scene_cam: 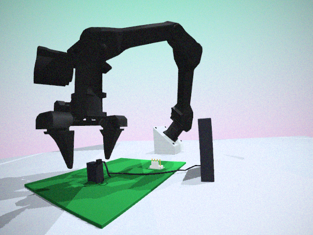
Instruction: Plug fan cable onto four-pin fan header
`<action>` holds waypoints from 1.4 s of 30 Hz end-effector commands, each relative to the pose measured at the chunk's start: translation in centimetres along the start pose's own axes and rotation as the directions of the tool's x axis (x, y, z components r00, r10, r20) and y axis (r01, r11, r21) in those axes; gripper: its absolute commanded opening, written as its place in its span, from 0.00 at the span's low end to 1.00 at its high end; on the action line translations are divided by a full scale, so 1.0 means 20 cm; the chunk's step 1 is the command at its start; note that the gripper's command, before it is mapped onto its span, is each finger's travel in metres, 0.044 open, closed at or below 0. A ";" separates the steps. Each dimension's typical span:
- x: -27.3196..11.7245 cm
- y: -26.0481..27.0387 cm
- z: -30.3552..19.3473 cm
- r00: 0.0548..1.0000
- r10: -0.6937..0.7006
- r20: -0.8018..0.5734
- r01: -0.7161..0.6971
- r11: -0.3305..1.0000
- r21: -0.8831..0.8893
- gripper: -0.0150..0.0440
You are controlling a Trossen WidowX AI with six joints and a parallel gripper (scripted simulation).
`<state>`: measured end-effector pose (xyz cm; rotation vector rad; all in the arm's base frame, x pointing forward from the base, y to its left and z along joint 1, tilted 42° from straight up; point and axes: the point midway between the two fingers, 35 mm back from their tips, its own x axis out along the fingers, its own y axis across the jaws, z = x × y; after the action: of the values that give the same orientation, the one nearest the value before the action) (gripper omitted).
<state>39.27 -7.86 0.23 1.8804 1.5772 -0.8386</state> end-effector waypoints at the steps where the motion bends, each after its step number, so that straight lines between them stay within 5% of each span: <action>1: 0.04 -0.01 0.00 1.000 -0.007 -0.007 0.007 1.000 0.007 1.00; 17: 0.13 -0.02 -0.01 1.000 -0.007 -0.009 0.007 1.000 0.007 1.00; 33: 0.12 -0.01 -0.01 1.000 -0.003 -0.003 0.003 1.000 0.000 0.29; 42: -0.13 -0.01 0.00 1.000 -0.007 -0.006 0.007 1.000 0.007 0.25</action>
<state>38.89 -7.94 0.62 1.8849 1.6071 -0.8491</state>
